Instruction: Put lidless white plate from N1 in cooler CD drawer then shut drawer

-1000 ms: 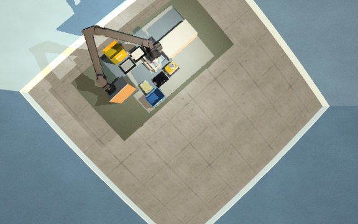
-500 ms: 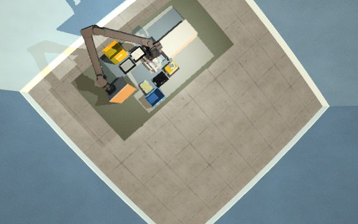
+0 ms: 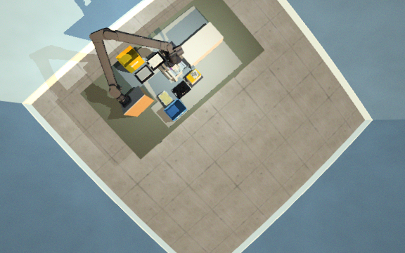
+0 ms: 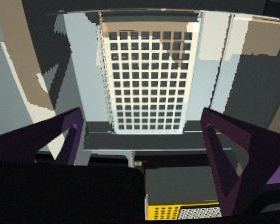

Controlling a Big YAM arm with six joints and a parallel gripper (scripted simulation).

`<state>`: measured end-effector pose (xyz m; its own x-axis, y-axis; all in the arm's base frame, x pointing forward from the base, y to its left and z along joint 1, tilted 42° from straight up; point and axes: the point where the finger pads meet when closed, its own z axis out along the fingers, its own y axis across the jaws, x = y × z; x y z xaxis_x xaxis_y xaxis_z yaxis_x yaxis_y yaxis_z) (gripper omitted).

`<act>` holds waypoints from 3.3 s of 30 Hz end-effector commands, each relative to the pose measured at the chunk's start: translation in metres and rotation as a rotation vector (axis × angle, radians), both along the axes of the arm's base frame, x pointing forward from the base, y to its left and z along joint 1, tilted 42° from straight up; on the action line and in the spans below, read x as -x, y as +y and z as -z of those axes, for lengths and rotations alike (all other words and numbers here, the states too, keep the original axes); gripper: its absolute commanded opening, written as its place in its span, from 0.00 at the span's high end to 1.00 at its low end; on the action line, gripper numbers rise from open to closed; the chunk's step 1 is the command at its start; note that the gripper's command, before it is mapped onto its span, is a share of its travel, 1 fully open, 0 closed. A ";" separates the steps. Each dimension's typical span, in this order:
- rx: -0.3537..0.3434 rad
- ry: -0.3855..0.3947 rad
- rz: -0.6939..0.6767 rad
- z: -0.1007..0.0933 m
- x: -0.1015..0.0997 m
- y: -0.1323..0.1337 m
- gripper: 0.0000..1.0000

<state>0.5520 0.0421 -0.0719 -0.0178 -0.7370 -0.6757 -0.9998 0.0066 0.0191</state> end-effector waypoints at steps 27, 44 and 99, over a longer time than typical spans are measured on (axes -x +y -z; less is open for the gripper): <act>0.013 -0.073 0.014 -0.056 -0.025 -0.042 0.00; 0.016 -0.076 0.020 -0.072 -0.024 -0.060 0.00; 0.007 -0.038 -0.001 -0.060 -0.019 -0.055 1.00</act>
